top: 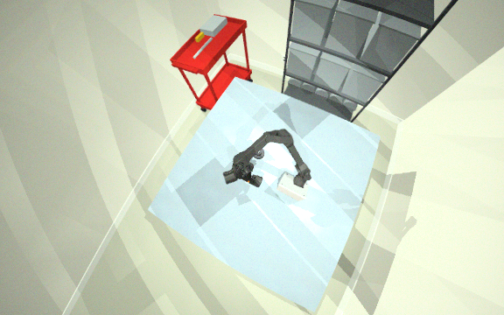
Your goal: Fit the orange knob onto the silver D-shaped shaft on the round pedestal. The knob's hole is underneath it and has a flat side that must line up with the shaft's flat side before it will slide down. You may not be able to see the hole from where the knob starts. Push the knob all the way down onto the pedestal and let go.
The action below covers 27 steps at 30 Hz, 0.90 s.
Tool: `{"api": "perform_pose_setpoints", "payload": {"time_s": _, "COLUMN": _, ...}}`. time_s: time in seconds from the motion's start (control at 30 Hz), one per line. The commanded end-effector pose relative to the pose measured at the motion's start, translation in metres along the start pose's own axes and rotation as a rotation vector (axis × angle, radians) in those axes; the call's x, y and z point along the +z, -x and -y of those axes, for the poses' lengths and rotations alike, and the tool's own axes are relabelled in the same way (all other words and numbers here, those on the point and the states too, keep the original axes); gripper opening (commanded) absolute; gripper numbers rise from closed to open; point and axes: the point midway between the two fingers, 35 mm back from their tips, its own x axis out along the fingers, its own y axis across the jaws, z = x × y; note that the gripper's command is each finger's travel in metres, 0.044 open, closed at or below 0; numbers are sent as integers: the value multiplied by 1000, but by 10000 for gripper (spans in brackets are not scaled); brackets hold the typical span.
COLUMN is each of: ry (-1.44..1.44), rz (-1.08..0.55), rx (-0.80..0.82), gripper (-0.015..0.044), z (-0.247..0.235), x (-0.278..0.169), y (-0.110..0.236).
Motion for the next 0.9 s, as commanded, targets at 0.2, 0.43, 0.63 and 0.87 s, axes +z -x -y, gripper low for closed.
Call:
{"api": "perform_pose_setpoints", "payload": {"time_s": 0.2, "ry": -14, "rz": -9, "rx": 12, "gripper": 0, "z": 0, "x": 0, "y": 34}}
{"api": "perform_pose_setpoints", "payload": {"time_s": 0.43, "ry": -13, "rz": -13, "rx": 12, "gripper": 0, "z": -1, "x": 8, "y": 33}}
{"api": "perform_pose_setpoints", "payload": {"time_s": 0.63, "ry": -10, "rz": -21, "rx": 13, "gripper": 0, "z": -8, "x": 24, "y": 30}}
{"api": "perform_pose_setpoints", "payload": {"time_s": 0.87, "ry": 9, "rz": -31, "rx": 13, "gripper": 0, "z": -14, "x": 38, "y": 27}}
